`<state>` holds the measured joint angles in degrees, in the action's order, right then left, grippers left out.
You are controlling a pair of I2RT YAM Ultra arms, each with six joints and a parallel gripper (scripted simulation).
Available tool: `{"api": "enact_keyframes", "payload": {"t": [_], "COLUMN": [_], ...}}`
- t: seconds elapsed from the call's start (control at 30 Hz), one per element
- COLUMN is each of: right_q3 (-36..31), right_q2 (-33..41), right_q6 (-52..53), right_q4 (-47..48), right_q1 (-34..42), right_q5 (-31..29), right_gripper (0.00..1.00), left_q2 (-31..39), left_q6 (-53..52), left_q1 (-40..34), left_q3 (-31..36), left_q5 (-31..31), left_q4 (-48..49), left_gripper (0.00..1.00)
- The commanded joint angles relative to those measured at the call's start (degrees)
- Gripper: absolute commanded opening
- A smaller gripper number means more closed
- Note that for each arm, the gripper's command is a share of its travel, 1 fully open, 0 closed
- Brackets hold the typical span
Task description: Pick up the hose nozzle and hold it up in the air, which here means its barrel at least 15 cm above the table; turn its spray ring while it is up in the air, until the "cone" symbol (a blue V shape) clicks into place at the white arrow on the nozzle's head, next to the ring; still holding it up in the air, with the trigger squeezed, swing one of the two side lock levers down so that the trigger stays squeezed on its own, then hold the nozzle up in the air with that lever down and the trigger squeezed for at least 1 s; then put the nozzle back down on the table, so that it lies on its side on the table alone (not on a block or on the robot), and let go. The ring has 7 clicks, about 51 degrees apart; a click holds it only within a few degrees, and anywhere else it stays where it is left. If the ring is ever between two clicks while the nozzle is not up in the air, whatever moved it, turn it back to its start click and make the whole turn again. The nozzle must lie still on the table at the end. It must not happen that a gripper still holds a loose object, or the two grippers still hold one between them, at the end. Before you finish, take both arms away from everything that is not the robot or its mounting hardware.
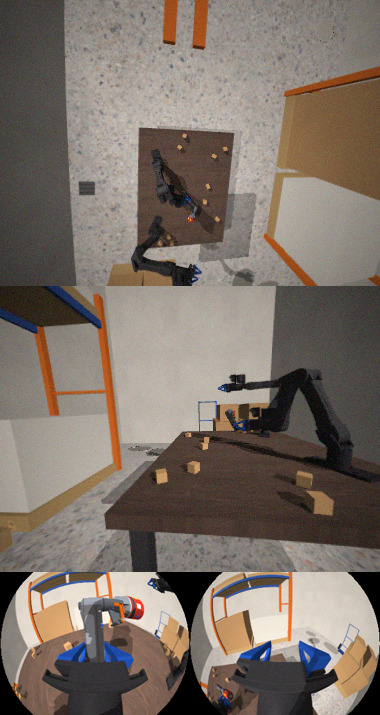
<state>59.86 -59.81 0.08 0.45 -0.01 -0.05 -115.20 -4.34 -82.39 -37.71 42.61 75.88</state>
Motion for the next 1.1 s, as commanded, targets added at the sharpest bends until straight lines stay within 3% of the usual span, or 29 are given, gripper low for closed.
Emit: {"api": "enact_keyframes", "payload": {"t": [0.0,0.9,0.93,1.07], "right_q3": [2.70,2.70,2.70,2.70], "right_q2": [0.18,0.18,0.18,0.18], "right_q6": [-0.26,-0.26,-0.26,-0.23], "right_q4": [0.89,0.89,0.89,0.88], "right_q1": [0.29,0.29,0.29,0.29], "right_q5": [0.13,0.13,0.13,0.13], "right_gripper": [0.63,0.63,0.87,0.87], "left_q2": [1.66,3.98,3.99,4.08], "left_q6": [-0.85,1.67,1.70,1.79], "left_q1": [0.34,0.43,0.44,0.45], "left_q3": [-2.42,-3.09,-3.07,-2.98], "left_q5": [-0.25,-0.83,-0.80,-0.68], "left_q4": [9.69,3.80,3.71,3.48], "left_gripper": [0.36,0.36,0.36,0.36]}}
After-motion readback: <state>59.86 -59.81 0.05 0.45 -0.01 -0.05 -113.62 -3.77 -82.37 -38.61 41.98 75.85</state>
